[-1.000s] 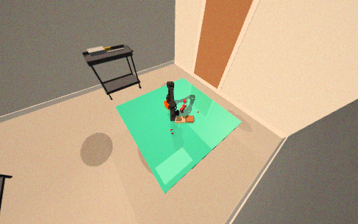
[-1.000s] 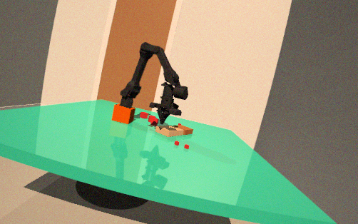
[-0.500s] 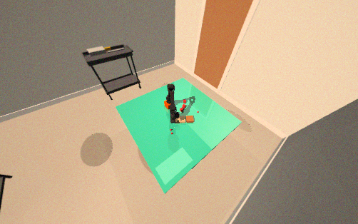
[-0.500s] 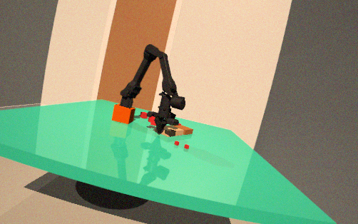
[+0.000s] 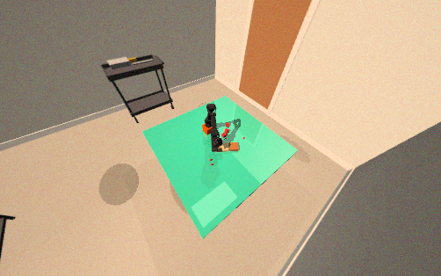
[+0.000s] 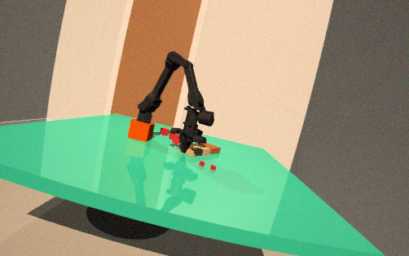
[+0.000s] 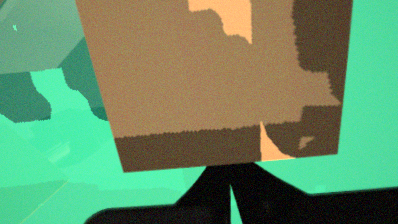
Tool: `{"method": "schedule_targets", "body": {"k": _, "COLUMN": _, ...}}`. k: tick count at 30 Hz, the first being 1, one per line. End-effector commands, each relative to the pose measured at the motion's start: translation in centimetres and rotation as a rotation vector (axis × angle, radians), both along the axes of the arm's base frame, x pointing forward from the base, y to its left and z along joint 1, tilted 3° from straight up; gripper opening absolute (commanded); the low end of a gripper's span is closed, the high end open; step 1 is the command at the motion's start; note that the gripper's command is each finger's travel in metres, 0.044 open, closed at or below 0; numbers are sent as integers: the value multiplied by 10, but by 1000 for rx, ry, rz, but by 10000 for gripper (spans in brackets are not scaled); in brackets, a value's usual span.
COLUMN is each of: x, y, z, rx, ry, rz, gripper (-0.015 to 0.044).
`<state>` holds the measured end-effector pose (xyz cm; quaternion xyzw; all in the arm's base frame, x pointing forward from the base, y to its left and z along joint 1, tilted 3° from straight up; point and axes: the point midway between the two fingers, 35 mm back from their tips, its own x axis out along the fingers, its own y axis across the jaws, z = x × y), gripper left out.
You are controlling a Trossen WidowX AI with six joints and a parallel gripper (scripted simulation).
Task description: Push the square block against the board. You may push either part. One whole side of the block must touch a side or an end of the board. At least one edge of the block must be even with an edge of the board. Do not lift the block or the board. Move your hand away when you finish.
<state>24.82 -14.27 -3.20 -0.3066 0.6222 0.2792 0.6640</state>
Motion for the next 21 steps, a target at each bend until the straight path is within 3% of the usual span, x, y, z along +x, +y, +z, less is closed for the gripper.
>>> {"method": "schedule_targets", "body": {"k": 1, "x": 7, "y": 5, "z": 1, "rx": 5, "ry": -7, "rz": -1, "gripper": 0}}
{"method": "schedule_targets", "body": {"k": 21, "x": 11, "y": 9, "z": 1, "rx": 5, "ry": -7, "rz": -1, "gripper": 0}}
